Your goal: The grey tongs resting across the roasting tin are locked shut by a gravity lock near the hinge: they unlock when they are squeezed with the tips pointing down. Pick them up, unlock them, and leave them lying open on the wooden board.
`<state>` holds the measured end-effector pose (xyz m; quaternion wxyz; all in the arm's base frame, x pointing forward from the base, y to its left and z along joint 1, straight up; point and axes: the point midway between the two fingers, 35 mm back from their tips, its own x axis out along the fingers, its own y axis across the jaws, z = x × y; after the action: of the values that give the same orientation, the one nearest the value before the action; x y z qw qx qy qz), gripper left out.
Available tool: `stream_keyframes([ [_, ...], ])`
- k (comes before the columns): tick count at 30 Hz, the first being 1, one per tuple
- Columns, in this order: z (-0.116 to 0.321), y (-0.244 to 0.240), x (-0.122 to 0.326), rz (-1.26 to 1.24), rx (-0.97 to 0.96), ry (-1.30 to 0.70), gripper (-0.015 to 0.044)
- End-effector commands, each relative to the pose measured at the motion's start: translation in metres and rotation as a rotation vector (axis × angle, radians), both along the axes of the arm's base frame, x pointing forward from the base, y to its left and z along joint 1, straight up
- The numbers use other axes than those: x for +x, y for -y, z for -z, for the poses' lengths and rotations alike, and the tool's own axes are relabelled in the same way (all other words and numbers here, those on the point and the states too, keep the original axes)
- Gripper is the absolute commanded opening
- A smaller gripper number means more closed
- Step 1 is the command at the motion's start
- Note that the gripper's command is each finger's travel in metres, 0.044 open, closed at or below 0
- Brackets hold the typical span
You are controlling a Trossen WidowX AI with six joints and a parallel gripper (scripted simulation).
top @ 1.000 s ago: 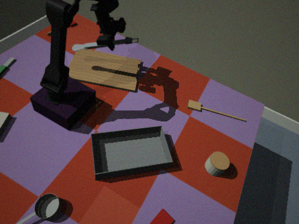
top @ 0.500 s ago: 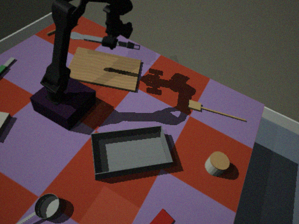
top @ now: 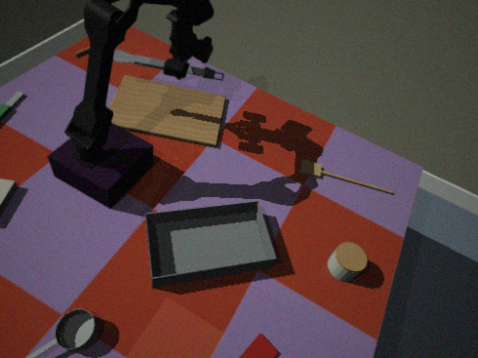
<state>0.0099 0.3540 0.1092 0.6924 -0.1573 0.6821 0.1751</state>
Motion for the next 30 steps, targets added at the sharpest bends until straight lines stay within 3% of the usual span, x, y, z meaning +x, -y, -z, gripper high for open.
stream_keyframes([
  [1, 0.006, -0.002, -0.001, -0.003, 0.003, -0.008, -0.015],
  [30, 0.054, -0.007, -0.001, -0.003, 0.003, -0.008, -0.015],
])
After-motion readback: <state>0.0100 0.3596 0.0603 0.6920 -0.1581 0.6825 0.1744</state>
